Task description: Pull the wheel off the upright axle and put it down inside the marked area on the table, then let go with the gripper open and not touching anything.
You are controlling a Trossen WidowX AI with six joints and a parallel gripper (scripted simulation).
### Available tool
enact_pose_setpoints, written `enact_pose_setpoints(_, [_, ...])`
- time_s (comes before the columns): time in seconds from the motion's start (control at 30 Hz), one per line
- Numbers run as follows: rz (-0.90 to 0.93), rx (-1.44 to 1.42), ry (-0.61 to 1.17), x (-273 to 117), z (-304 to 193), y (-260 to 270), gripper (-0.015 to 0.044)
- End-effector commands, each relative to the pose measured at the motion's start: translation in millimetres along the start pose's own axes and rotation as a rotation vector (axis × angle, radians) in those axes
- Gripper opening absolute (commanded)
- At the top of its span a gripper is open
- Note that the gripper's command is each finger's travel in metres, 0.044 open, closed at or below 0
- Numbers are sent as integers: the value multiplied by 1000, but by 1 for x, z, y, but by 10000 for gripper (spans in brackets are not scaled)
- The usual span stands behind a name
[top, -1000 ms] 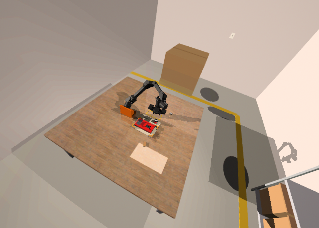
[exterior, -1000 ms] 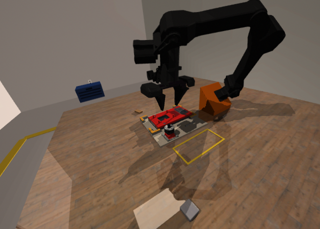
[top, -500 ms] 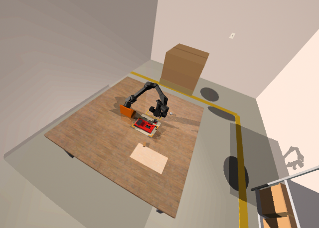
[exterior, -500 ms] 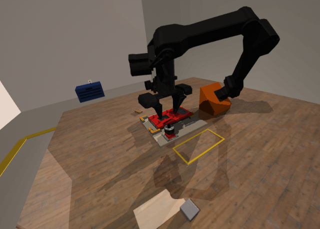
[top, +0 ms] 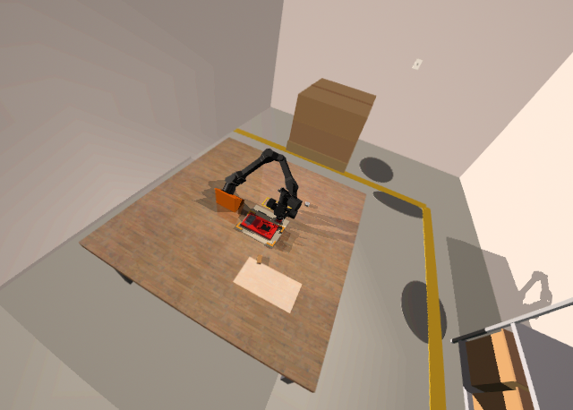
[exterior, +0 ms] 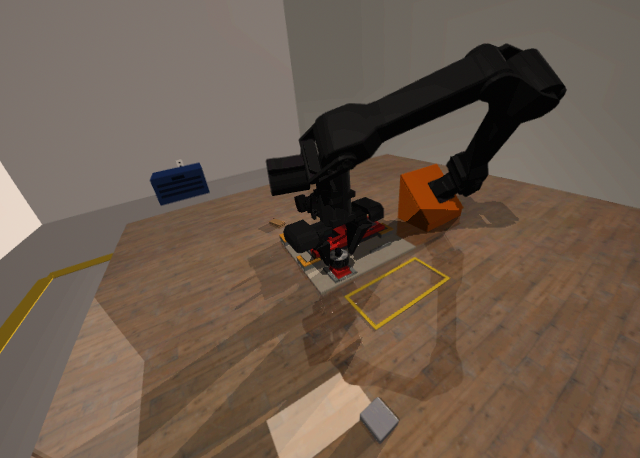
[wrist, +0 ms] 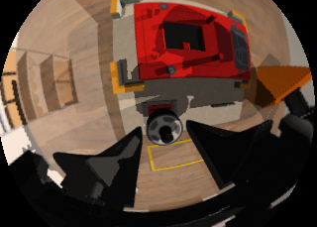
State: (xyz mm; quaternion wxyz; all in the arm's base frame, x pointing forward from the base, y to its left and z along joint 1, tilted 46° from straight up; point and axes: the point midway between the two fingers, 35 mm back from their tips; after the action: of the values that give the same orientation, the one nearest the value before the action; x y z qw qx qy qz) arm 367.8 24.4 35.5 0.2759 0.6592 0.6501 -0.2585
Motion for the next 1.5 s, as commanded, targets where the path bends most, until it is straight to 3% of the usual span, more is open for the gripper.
enact_pose_setpoints(0.0, [3, -2, -1, -2, 0, 1, 195])
enact_pose_setpoints(0.27, [3, -2, -1, -2, 0, 1, 142])
enact_pose_setpoints(0.47, [3, -1, -1, -3, 0, 1, 0])
enact_pose_setpoints(1.47, [4, 1, -1, -13, 1, 1, 0])
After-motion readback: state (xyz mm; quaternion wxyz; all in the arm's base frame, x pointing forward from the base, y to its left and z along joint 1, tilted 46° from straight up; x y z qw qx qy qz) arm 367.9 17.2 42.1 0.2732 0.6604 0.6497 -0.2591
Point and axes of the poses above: the point midway between the two fingers, 35 mm back from their tips, its own x axis out along the fingers, its own y axis across the jaws, z = x × y, and after that the axes turned 1 degree about x, right-handed
